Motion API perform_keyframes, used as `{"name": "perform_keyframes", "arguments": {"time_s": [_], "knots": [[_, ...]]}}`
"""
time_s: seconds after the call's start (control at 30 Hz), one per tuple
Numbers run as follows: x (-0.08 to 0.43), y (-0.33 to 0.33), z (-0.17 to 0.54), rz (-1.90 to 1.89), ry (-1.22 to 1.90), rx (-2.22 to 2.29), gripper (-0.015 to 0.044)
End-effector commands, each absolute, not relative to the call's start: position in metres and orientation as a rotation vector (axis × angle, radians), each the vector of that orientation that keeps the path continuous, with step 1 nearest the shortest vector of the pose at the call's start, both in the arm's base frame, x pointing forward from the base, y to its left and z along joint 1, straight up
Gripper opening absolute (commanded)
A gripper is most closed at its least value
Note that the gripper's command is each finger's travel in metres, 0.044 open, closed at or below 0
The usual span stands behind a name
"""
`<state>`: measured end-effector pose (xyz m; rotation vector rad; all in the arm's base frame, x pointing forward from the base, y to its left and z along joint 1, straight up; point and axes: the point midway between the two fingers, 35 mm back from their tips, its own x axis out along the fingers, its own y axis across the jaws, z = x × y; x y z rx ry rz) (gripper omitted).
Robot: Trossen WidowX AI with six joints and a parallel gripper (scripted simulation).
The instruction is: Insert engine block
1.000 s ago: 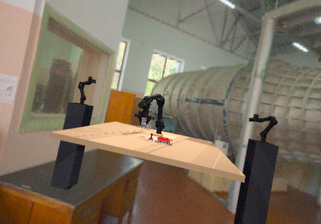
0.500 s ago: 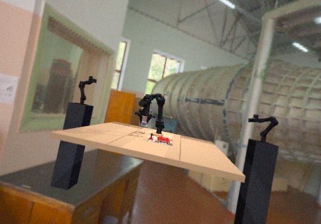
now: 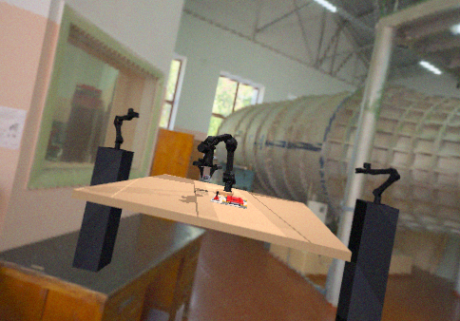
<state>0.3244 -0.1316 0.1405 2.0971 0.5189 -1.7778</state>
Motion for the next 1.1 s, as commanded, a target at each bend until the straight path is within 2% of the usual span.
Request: {"name": "perform_keyframes", "arguments": {"time_s": [0.0, 0.47, 1.07], "knots": [[0.320, -0.134, 0.138, -1.690, 0.549, 2.193, 0.0000], [0.308, -0.142, 0.130, -1.164, 0.656, 2.590, 0.0000], [0.304, -0.145, 0.112, -0.962, 0.686, 2.700, 0.0000]]}}
